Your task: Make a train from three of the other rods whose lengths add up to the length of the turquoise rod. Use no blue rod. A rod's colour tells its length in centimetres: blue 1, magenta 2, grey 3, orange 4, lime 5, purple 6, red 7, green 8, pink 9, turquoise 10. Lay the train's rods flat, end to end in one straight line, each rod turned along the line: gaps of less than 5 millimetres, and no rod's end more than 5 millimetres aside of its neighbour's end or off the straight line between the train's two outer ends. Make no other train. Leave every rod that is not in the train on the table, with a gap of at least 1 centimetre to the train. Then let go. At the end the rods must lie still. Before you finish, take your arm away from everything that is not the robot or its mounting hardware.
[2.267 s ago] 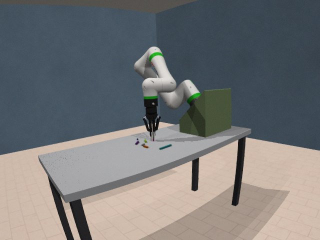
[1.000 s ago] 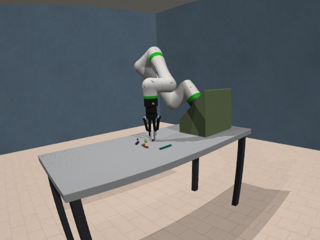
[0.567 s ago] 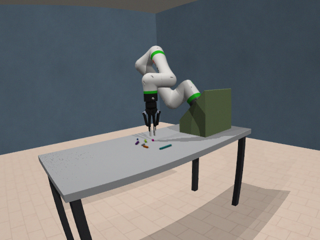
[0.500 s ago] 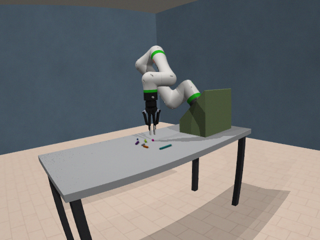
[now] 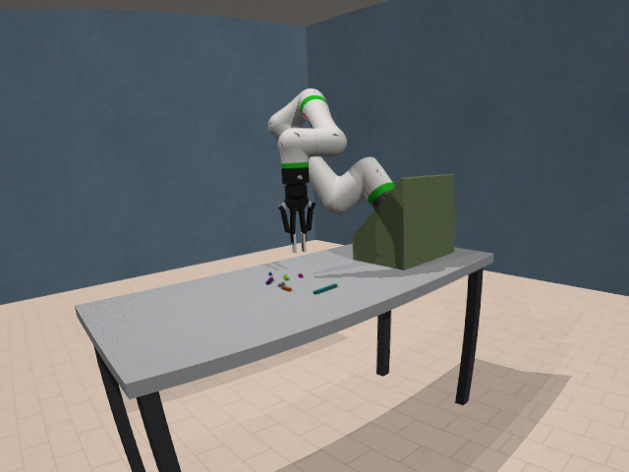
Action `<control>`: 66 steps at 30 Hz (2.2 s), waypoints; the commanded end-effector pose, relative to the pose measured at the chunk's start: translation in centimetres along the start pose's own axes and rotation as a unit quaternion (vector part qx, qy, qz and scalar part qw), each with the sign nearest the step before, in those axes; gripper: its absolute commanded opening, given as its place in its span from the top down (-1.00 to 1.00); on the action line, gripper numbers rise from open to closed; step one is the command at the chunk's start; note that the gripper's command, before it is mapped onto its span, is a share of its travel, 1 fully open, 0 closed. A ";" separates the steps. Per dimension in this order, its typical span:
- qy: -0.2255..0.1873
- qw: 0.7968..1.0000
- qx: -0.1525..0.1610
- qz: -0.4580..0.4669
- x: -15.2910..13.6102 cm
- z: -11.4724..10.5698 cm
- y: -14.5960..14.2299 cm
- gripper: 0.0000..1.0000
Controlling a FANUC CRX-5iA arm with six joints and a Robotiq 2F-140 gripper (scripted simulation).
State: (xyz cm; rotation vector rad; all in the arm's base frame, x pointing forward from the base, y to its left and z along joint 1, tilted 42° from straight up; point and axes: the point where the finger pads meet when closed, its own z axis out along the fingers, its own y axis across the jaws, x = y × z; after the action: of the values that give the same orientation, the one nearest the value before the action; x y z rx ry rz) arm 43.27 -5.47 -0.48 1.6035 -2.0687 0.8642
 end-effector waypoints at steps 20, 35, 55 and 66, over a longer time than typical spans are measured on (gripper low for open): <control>0.000 1.000 0.000 0.002 -0.1 -0.1 -0.1 -1.00; 0.000 0.966 0.000 0.257 -5.3 1.1 -6.5 -1.00; 0.000 0.933 0.000 0.360 -7.5 2.1 -9.1 0.71; 0.000 0.933 0.000 0.360 -7.5 2.1 -9.1 0.71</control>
State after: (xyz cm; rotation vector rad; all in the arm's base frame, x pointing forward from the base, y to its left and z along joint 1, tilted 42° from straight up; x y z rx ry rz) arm 54.23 -2.95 -4.64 0.8060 -2.6898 1.0725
